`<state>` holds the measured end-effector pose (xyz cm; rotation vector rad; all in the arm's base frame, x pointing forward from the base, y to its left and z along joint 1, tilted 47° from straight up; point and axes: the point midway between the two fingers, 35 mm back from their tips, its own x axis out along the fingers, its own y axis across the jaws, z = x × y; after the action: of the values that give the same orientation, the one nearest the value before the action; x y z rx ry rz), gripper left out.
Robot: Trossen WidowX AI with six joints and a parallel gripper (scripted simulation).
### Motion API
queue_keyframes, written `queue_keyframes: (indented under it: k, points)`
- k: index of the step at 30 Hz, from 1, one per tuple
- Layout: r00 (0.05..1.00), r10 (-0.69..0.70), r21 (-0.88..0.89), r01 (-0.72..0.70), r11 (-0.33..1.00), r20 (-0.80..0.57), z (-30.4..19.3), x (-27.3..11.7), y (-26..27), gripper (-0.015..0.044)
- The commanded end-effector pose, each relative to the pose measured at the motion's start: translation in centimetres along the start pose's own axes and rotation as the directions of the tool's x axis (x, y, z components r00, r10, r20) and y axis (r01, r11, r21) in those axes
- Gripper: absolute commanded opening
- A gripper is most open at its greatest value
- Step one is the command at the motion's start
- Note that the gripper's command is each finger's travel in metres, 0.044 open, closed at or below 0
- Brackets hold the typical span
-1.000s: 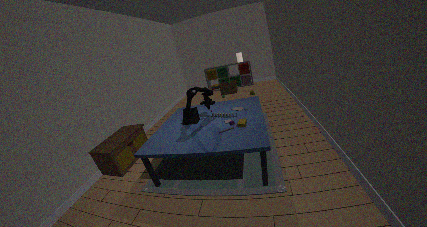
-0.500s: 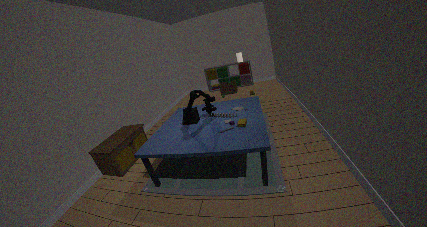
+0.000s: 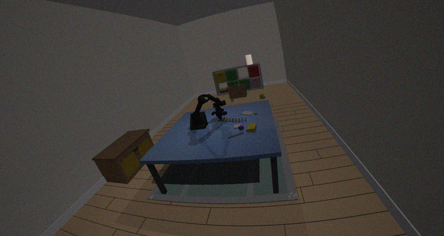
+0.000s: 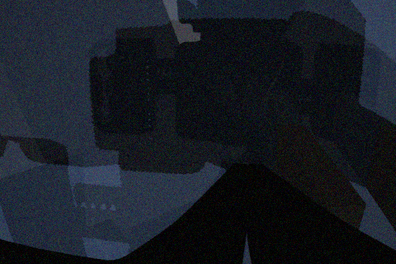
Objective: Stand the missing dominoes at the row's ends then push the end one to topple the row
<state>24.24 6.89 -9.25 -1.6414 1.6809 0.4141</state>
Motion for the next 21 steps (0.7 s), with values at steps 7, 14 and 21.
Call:
queue_keyframes:
  k: [7, 14, 21]
  points:
    - [1.000, 0.003, 0.003, -0.003, 1.000, 0.000, 0.1, -0.4, -0.9, 0.0000]
    - [1.000, 0.003, 0.003, -0.003, 1.000, -0.002, 0.1, -4.9, -2.9, 0.0000]
    - [1.000, -0.005, -0.004, 0.005, 1.000, -0.003, -0.1, -6.0, -3.5, 0.0000]
